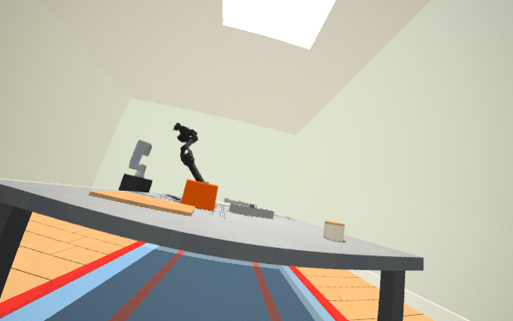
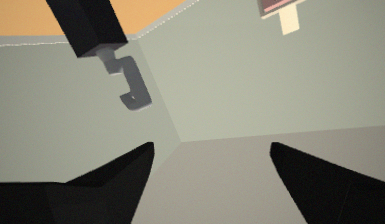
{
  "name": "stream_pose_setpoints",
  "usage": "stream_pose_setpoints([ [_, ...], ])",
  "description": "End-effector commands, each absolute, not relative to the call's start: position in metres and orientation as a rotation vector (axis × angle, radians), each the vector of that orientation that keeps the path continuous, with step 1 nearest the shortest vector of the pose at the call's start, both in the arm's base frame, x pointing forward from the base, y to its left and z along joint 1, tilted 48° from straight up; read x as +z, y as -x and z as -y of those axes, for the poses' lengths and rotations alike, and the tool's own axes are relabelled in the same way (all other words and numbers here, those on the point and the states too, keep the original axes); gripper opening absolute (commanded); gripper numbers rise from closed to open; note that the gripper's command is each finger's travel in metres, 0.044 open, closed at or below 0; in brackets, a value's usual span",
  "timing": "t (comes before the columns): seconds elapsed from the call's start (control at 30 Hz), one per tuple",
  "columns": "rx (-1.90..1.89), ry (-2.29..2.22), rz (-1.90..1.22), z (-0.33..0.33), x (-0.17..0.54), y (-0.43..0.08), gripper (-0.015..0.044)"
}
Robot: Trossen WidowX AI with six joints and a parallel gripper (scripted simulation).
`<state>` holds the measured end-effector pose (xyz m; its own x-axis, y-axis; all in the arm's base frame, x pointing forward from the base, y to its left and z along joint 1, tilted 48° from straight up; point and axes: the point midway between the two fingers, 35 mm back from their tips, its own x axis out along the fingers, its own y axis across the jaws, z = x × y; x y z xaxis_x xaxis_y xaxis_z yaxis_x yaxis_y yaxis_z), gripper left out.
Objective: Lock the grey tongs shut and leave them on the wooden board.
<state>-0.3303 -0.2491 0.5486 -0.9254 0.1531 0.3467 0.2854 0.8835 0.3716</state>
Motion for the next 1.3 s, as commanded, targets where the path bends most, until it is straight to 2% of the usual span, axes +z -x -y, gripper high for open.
stream_pose_setpoints([
  [0.0,-0.609,0.328,2.743,0.249,0.549,0.33,0.0426],
  [0.03,-0.606,0.326,2.74,0.248,0.549,0.33,0.044],
  [0.27,-0.534,0.322,2.683,0.232,0.569,0.317,0.044],
  [0.77,0.044,0.364,2.45,0.137,0.641,0.265,0.044],
  [1.0,0.2,0.404,2.332,0.095,0.66,0.238,0.044],
  [1.27,0.242,0.404,2.279,0.083,0.666,0.227,0.044],
])
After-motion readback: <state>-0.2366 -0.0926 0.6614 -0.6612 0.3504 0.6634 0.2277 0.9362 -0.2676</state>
